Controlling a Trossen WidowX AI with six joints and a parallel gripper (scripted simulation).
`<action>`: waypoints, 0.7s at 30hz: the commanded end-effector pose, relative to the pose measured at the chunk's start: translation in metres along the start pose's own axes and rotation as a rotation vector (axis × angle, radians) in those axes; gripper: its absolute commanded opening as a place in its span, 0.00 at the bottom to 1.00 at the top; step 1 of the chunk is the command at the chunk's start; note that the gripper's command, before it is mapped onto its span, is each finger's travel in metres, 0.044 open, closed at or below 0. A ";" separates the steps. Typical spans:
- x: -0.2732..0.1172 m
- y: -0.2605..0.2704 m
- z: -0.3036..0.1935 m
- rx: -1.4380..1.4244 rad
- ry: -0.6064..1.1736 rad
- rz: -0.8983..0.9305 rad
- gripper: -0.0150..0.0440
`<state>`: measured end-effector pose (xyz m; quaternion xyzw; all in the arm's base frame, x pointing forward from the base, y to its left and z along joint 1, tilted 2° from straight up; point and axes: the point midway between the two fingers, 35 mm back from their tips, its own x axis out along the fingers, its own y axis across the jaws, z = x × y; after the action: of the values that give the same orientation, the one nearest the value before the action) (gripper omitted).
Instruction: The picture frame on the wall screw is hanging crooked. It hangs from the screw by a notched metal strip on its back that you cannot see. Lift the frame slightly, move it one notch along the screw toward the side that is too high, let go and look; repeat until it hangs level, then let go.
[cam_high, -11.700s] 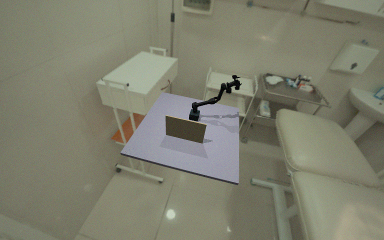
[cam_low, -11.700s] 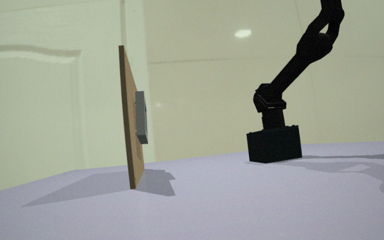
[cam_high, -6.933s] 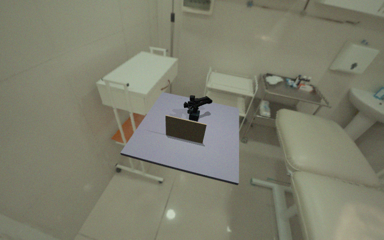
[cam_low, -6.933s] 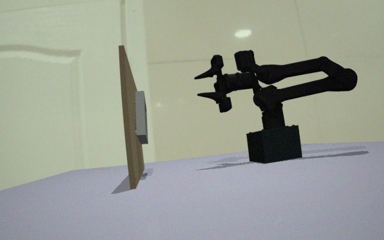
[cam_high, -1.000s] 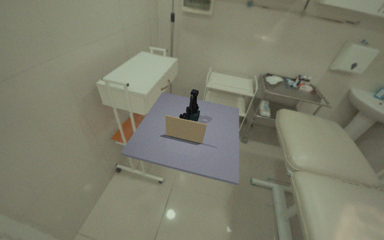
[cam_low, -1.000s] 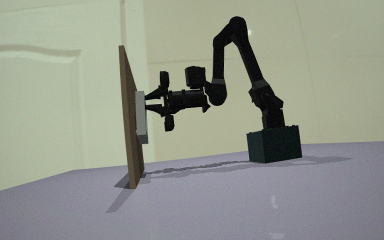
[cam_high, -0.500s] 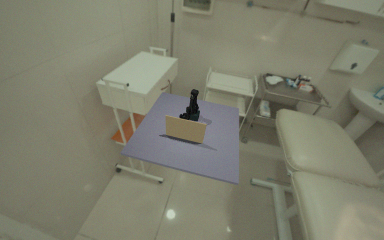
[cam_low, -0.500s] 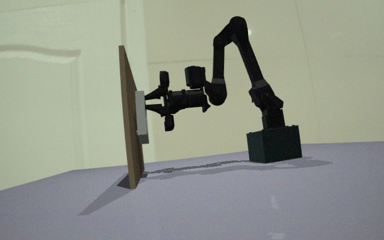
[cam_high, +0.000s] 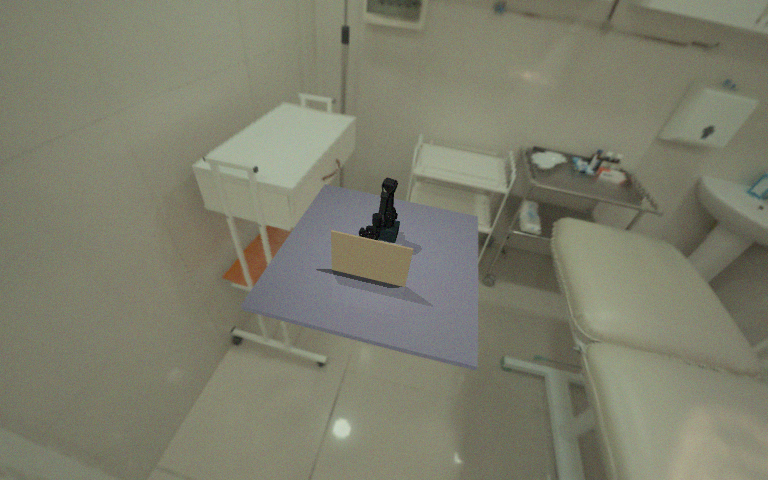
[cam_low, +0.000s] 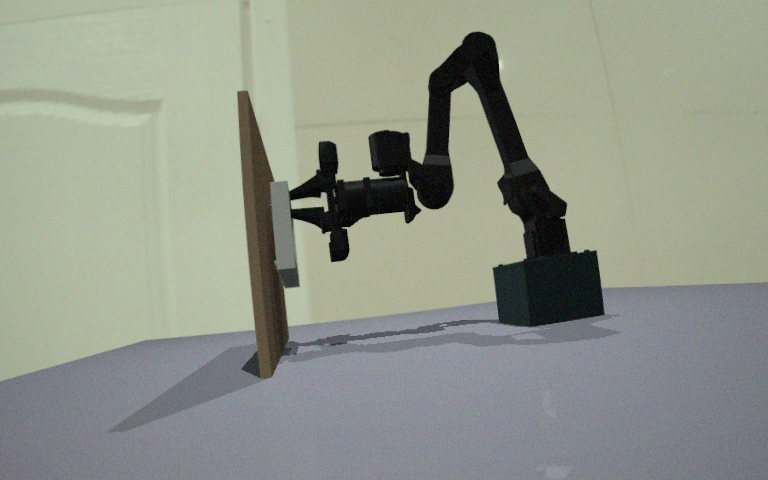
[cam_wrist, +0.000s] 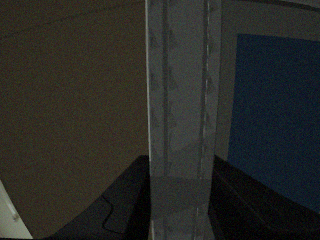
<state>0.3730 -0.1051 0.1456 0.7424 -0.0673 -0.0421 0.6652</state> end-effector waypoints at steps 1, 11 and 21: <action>0.000 0.006 0.000 -0.003 -0.001 0.013 0.25; 0.000 0.009 0.000 -0.003 -0.001 0.013 0.25; 0.000 0.012 0.000 -0.003 -0.001 0.013 0.25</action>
<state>0.3724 -0.1063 0.1485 0.7434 -0.0649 -0.0476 0.6640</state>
